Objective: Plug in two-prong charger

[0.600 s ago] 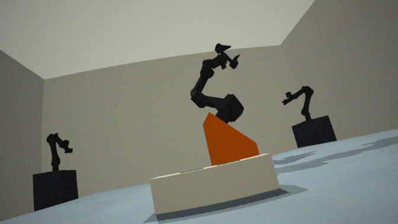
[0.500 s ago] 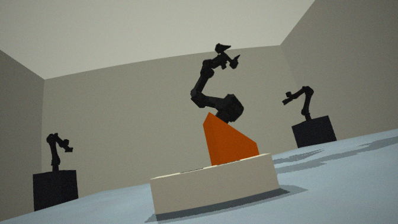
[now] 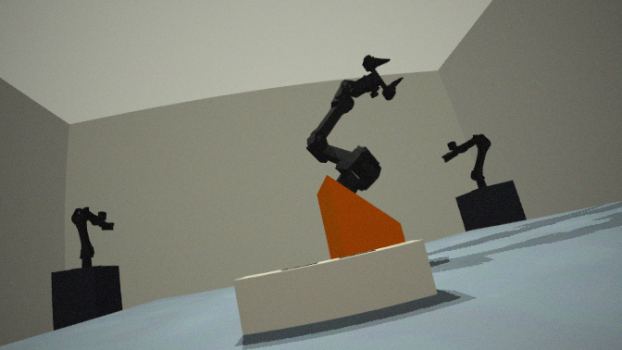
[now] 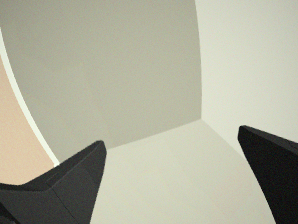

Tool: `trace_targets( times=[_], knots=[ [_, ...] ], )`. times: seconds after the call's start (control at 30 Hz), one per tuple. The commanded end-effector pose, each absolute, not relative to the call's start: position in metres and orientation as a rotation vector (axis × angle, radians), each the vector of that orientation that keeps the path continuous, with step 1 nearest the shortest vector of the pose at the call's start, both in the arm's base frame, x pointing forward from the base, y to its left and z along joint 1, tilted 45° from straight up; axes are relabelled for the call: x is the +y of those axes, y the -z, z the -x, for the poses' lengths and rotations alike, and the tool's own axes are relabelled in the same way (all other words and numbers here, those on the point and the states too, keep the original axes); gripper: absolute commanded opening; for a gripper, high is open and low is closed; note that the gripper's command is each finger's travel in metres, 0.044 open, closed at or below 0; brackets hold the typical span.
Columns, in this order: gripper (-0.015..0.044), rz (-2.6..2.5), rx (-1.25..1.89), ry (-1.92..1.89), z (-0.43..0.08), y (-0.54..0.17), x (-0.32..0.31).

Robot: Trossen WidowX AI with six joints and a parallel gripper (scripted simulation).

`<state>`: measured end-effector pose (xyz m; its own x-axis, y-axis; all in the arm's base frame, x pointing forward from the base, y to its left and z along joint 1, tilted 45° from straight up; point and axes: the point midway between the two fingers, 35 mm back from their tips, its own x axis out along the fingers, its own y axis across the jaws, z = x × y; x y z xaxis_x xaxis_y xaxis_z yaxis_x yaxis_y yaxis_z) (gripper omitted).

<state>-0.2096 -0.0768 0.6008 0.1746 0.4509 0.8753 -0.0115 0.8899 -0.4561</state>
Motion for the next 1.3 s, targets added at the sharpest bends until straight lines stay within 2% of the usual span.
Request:
trace_targets(
  times=[0.0, 0.6, 1.27],
  knots=[
    [0.044, 0.418, -1.26, -0.365, 0.172, -0.607, -0.053],
    [0.044, 0.425, -0.938, -0.492, 0.047, -0.612, 0.026],
    [0.044, 0.431, -0.512, -0.533, -0.102, -0.566, 0.083]
  ],
)
